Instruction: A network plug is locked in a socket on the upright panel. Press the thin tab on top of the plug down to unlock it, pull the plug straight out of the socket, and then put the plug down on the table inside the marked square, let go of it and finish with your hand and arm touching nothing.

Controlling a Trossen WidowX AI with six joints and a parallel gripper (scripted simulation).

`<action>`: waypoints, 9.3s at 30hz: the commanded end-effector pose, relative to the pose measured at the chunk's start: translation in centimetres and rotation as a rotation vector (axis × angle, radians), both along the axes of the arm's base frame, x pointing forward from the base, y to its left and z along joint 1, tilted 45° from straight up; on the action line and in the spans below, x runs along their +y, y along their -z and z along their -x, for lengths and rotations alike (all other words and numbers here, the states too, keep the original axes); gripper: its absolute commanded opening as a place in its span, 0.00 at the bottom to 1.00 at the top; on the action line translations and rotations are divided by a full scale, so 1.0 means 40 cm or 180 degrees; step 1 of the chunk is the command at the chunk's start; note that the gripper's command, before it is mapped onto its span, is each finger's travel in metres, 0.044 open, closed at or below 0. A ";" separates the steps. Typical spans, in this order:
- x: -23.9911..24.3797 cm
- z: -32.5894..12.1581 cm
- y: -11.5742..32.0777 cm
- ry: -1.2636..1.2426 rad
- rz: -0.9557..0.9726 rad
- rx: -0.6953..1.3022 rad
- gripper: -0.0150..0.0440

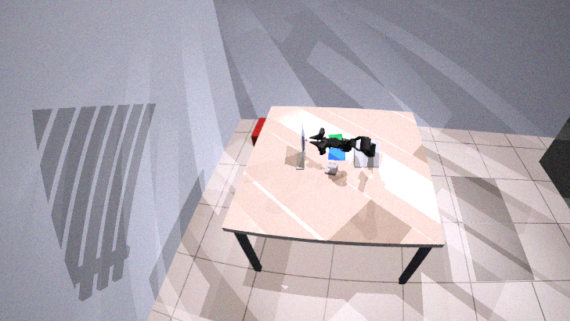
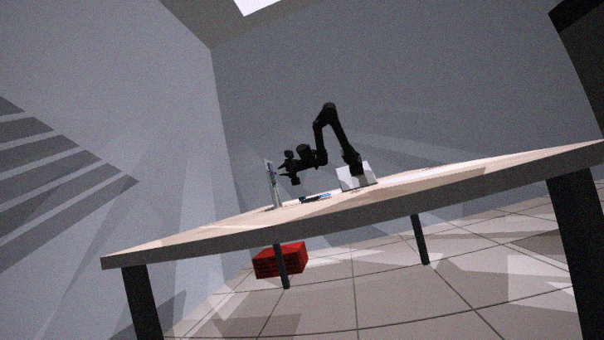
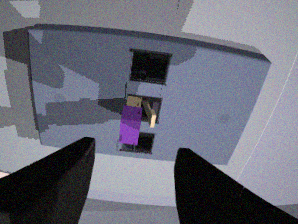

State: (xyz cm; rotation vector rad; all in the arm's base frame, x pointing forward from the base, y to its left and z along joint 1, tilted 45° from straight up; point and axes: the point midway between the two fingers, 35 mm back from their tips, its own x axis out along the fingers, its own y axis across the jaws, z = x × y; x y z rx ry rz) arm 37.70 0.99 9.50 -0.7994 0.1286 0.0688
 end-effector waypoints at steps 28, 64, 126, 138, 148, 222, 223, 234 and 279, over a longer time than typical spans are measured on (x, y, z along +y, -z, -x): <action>0.015 -0.062 -0.001 0.0007 0.0006 0.0005 0.28; 0.007 -0.019 0.001 0.0007 0.0006 0.0008 0.25; -0.017 0.074 0.011 0.0007 0.0008 0.0015 0.25; -0.022 0.092 0.013 0.0007 0.0009 0.0016 0.25; -0.040 0.093 -0.002 0.0025 0.0002 0.0015 0.25; -0.078 0.270 0.224 0.0008 -0.0954 0.2865 0.25; -0.076 0.277 0.228 0.0011 -0.0977 0.2934 0.25; -0.050 0.362 0.256 0.0055 -0.1228 0.3693 0.25; 0.049 0.396 0.354 0.0065 -0.1289 0.3868 0.25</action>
